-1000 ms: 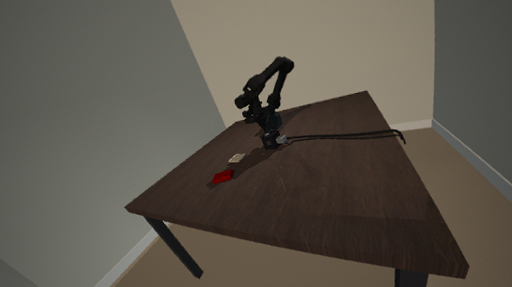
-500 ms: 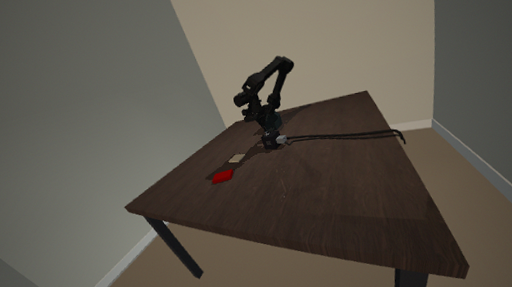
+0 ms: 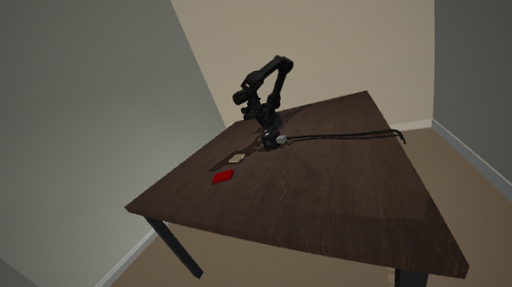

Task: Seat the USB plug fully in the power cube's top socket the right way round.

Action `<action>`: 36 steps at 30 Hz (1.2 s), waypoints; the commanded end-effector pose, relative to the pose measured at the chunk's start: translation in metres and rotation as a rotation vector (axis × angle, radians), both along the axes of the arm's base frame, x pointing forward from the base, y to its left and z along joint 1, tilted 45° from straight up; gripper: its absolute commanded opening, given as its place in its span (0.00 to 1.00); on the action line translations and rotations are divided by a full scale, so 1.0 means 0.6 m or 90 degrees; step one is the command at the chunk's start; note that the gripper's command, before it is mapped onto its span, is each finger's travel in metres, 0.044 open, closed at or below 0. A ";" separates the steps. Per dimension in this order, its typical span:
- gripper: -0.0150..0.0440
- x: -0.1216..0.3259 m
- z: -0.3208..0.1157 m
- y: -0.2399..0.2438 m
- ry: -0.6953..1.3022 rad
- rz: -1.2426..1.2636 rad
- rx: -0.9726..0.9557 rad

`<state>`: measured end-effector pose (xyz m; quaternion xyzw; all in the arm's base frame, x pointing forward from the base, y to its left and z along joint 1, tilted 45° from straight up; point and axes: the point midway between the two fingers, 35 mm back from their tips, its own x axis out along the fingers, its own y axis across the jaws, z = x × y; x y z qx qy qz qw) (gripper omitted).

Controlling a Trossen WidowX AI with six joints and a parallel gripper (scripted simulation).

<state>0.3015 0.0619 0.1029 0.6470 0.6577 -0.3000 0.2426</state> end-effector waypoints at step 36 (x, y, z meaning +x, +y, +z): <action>0.25 0.001 0.005 -0.005 -0.312 0.312 0.019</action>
